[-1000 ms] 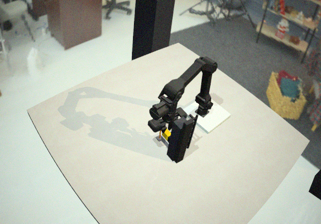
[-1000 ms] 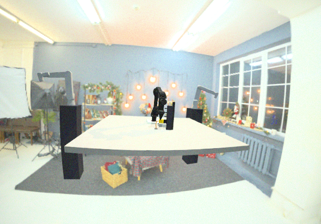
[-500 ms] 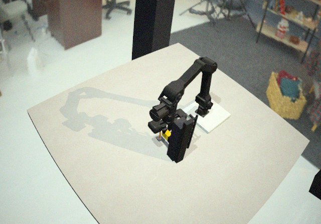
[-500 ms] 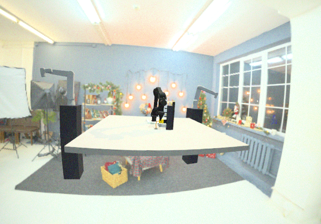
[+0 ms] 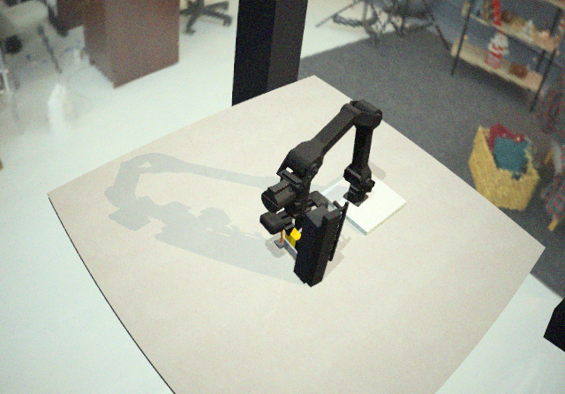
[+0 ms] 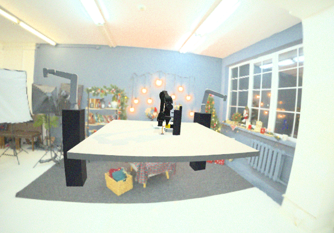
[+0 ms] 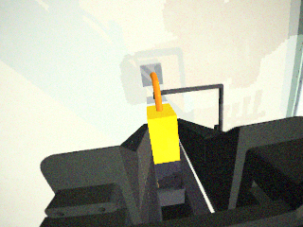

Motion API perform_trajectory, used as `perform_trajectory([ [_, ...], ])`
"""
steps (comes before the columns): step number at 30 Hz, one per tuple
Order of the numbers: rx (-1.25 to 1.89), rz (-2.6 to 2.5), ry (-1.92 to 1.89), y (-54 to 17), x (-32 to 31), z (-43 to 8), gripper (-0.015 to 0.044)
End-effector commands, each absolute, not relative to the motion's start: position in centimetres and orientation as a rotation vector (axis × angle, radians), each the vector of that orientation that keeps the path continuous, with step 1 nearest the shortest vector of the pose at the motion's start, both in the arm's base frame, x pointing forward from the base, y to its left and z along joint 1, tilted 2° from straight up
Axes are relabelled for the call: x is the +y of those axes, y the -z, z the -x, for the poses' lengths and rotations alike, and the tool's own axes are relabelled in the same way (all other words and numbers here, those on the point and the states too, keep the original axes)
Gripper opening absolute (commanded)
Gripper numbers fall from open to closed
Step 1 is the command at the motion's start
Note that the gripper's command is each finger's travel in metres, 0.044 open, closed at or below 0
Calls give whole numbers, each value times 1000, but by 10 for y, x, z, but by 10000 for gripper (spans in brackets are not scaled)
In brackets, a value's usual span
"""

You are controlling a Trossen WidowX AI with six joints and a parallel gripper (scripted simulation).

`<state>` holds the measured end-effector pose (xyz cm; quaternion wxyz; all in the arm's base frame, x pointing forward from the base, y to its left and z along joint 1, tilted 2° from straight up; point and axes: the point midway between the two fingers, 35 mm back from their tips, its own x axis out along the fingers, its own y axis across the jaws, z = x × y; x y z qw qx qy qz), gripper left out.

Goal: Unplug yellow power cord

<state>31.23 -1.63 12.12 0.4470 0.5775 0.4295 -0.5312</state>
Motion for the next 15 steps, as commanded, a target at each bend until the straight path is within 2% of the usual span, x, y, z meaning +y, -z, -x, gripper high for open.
perform_trajectory([
  [1,1041,-1417,1332,-121,-31,-310,0],
  [15,1039,-1416,1335,-121,-54,-305,0],
])
